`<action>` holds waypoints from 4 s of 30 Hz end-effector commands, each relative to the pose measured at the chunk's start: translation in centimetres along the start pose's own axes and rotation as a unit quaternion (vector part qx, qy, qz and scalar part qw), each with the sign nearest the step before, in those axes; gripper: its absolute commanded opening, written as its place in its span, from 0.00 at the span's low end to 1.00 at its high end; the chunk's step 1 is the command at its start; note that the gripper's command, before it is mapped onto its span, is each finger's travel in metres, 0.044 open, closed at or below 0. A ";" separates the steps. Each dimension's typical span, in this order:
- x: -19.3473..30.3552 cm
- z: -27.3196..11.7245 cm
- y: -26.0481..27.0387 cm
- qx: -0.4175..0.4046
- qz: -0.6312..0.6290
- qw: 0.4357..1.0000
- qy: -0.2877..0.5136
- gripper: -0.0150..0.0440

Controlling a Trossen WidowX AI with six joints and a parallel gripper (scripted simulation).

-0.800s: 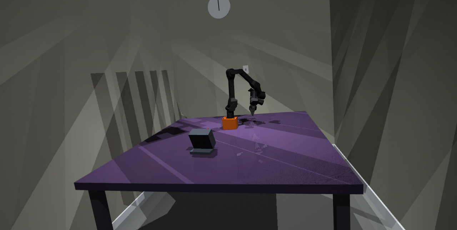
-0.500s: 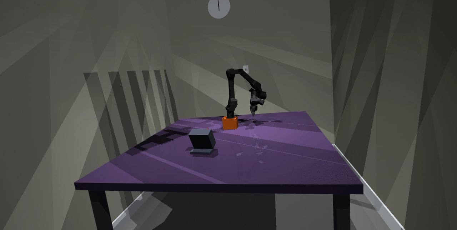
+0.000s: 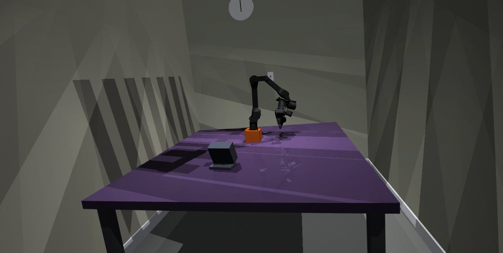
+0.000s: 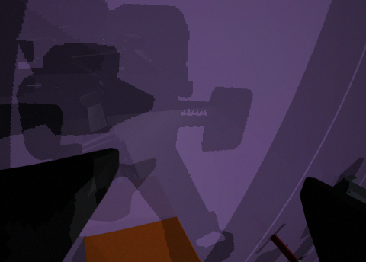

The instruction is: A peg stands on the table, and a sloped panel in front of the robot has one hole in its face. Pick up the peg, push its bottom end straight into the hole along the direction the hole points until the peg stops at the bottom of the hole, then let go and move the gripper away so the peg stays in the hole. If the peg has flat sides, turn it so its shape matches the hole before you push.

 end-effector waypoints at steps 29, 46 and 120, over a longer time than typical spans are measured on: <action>-0.8 3.5 -6.1 -0.074 0.168 0.980 0.077 1.00; -0.3 5.4 -9.4 -0.110 0.248 0.957 0.100 1.00; 11.9 14.4 -22.5 -0.194 0.611 0.744 0.191 1.00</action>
Point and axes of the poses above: the point midway between the two fingers, 35 mm back from their tips, its own z axis out along the fingers, its own y axis across the jaws, x = y × z, the point moved 5 cm from there along -z, back along the fingers, and after that the axes turned 6 degrees about -z, right-handed, at the moved point
